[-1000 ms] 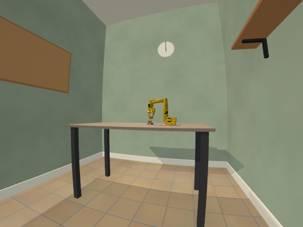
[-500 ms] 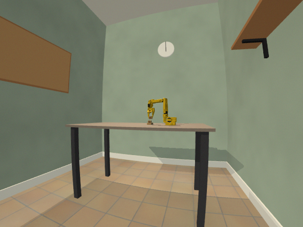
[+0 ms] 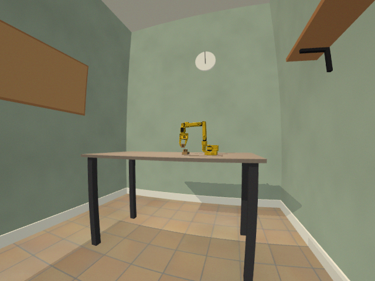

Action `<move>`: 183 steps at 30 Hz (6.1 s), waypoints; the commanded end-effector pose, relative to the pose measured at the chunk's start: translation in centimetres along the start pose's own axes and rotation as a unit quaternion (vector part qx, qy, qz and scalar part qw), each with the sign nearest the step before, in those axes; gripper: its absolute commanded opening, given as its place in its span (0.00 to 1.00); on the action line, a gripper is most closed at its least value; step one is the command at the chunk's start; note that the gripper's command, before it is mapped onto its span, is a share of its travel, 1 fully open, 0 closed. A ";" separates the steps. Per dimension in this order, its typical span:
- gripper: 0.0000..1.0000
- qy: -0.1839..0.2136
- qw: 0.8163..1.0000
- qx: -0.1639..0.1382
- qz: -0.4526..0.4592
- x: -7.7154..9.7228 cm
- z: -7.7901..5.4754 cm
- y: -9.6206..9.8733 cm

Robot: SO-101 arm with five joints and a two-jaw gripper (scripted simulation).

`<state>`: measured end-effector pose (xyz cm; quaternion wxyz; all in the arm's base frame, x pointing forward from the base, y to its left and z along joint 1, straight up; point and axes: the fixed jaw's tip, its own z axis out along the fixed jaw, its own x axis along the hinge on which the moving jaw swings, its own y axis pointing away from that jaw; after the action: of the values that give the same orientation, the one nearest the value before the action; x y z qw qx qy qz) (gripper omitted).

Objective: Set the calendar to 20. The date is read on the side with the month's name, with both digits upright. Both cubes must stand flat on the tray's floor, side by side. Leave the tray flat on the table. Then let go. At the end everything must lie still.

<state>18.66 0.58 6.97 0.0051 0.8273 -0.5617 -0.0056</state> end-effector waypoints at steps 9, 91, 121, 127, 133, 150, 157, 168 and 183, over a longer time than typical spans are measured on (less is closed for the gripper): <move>0.00 0.005 0.982 0.022 -0.188 -7.0 0.0 -1.9; 0.00 0.002 0.901 0.023 -0.433 -17.0 2.2 0.7; 0.00 0.002 0.901 0.023 -0.433 -17.1 3.4 0.7; 0.00 0.002 0.901 0.023 -0.433 -17.1 3.4 0.7; 0.00 0.002 0.901 0.023 -0.433 -17.1 3.7 0.7; 0.00 0.002 0.901 0.023 -0.433 -17.1 4.3 0.7; 0.00 0.002 0.901 0.023 -0.433 -17.1 4.6 0.6; 0.00 0.002 0.901 0.023 -0.433 -17.1 4.9 0.6; 0.00 0.002 0.901 0.023 -0.433 -17.1 5.1 0.6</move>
<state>11.74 15.79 1.72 -0.0040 0.9888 -0.1491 0.0029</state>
